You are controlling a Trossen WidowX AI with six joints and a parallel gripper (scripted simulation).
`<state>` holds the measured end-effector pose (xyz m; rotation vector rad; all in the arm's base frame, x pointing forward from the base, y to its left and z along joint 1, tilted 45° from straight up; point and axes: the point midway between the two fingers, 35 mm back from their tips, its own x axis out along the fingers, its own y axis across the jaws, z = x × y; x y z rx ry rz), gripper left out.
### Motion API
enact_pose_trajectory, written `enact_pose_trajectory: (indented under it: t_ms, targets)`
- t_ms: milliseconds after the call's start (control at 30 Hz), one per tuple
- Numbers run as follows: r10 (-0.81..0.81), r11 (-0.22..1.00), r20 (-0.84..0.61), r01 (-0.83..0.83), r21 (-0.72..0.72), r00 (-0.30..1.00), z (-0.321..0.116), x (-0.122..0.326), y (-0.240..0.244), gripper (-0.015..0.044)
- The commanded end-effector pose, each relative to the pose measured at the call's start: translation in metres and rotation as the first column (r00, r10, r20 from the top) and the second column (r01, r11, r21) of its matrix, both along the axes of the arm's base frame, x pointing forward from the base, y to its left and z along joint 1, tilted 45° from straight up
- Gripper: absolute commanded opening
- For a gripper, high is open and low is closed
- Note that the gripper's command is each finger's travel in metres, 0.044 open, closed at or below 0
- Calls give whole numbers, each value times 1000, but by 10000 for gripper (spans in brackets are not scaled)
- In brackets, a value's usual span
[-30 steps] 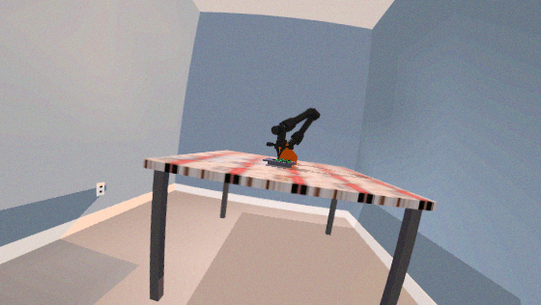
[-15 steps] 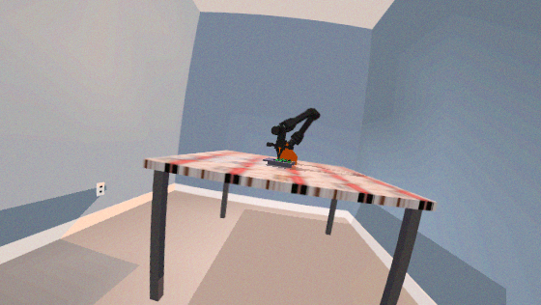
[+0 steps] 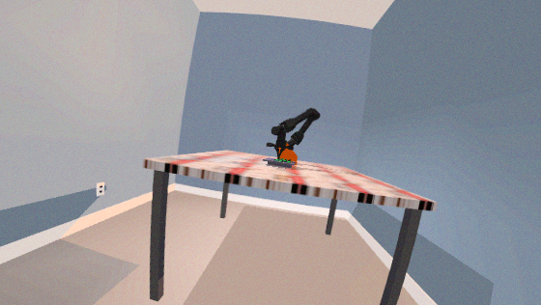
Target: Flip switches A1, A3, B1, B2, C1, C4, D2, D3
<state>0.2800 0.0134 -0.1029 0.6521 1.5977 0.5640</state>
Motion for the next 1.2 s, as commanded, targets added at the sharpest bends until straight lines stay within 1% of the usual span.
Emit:
enact_pose_trajectory:
  t_ms: [0, 500, 567, 700, 767, 867, 1033, 1167]
  targets:
    - [-5, 1000, -3, 5, 4, 1000, 0, 0, 1, 0]
    - [0, 1000, 0, 0, 0, 1000, 0, 0, 0, 0]
    - [-7, 1000, 2, 7, -2, 1000, 9, 2, -9, 0]
    - [-22, 1000, 13, 22, -2, 1000, 40, 3, -39, 0]
    - [-23, 1000, 15, 23, -1, 1000, 45, 3, -44, 0]
    - [-23, 1000, 15, 23, -1, 1000, 50, 0, -39, 0]
    - [-23, 1000, 13, 23, 1, 1000, 81, -28, -9, 0]
    - [-22, 1000, 11, 22, 1, 1000, 82, -32, -3, 0]
